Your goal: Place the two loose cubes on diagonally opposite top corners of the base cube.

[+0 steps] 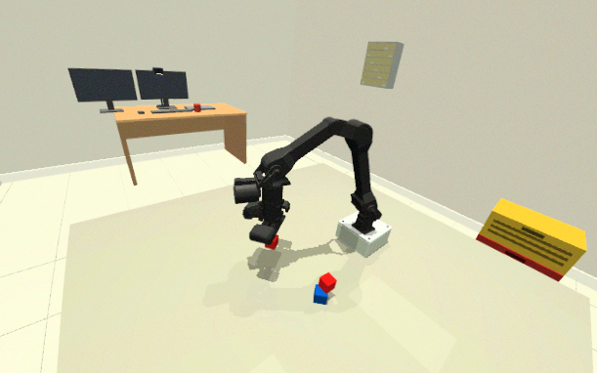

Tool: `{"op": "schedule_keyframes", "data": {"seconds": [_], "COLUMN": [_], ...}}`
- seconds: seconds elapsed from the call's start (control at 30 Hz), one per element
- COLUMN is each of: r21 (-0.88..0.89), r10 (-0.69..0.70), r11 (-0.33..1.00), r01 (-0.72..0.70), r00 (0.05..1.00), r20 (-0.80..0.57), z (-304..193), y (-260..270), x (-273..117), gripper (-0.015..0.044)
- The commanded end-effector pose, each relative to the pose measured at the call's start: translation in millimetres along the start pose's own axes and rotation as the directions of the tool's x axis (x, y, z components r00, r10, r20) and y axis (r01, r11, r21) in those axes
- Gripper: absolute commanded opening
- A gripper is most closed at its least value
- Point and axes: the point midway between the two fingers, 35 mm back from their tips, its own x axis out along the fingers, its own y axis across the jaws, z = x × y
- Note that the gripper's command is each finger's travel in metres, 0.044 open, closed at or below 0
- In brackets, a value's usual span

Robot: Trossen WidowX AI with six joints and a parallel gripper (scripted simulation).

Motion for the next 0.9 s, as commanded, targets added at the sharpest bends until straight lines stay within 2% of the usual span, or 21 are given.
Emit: {"op": "schedule_keyframes", "data": {"seconds": [0.0, 0.3, 0.47, 0.87], "r21": [0.003, 0.003, 0.001, -0.164], "r10": [0.013, 0.013, 0.013, 0.016], "r11": [1.0, 1.0, 1.0, 0.986], "r01": [-0.013, -0.013, -0.013, -0.015], "r00": [1.0, 1.0, 1.0, 1.0], "r20": [0.01, 0.009, 0.009, 0.006], "z": [0.7, -2.6, -3.3, -28.8], "y": [1.4, -1.1, -0.9, 27.1], "x": [-17.9, -46.2, -48.3, -46.8], "gripper": [0.0105, 0.0105, 0.0105, 0.0105]}}
